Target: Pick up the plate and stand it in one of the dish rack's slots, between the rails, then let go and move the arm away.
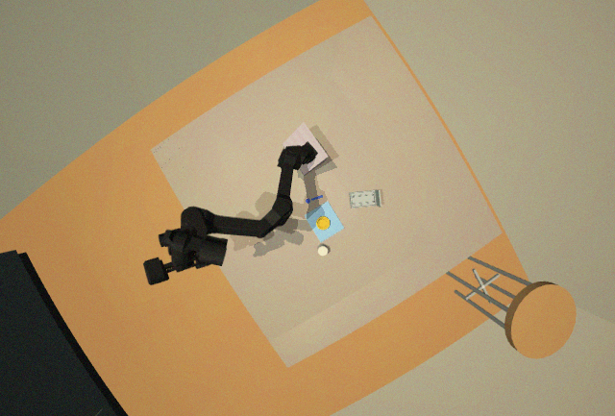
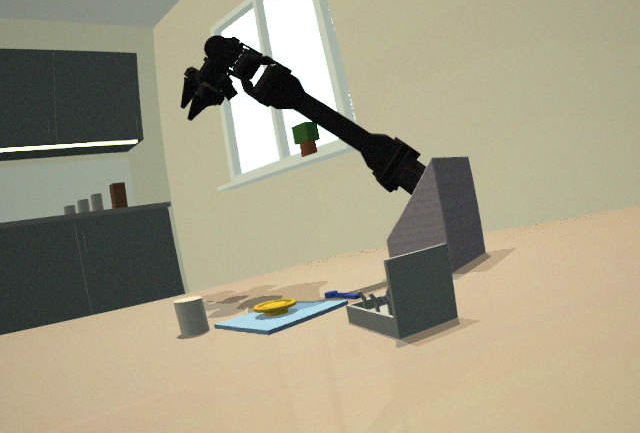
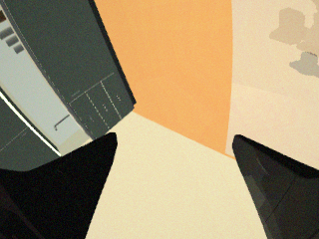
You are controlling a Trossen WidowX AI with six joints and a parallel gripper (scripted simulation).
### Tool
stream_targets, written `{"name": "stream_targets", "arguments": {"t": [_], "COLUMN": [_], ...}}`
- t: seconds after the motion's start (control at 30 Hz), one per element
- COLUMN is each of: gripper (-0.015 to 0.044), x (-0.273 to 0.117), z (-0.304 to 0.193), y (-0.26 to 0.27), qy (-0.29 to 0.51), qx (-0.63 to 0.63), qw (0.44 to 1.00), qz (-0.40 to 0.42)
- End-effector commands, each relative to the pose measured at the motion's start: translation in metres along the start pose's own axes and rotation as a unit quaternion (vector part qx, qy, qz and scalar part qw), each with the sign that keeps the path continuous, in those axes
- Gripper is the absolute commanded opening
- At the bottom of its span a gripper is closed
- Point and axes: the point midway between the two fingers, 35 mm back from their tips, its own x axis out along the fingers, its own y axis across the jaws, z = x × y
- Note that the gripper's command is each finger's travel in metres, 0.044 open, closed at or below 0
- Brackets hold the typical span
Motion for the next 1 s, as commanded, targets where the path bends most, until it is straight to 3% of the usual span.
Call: {"name": "stream_targets", "arguments": {"t": [0.0,0.5,0.97], "gripper": [0.04,0.04,0.04], "x": [0.0,-0.009,-0.01], "z": [0.0,0.0,0.011], "y": [0.0,0.025,0.049], "qy": [0.002,0.142,0.256], "qx": [0.002,0.186,0.364], "qw": [1.0,0.972,0.895], "qz": [0.0,0.004,-0.016]}}
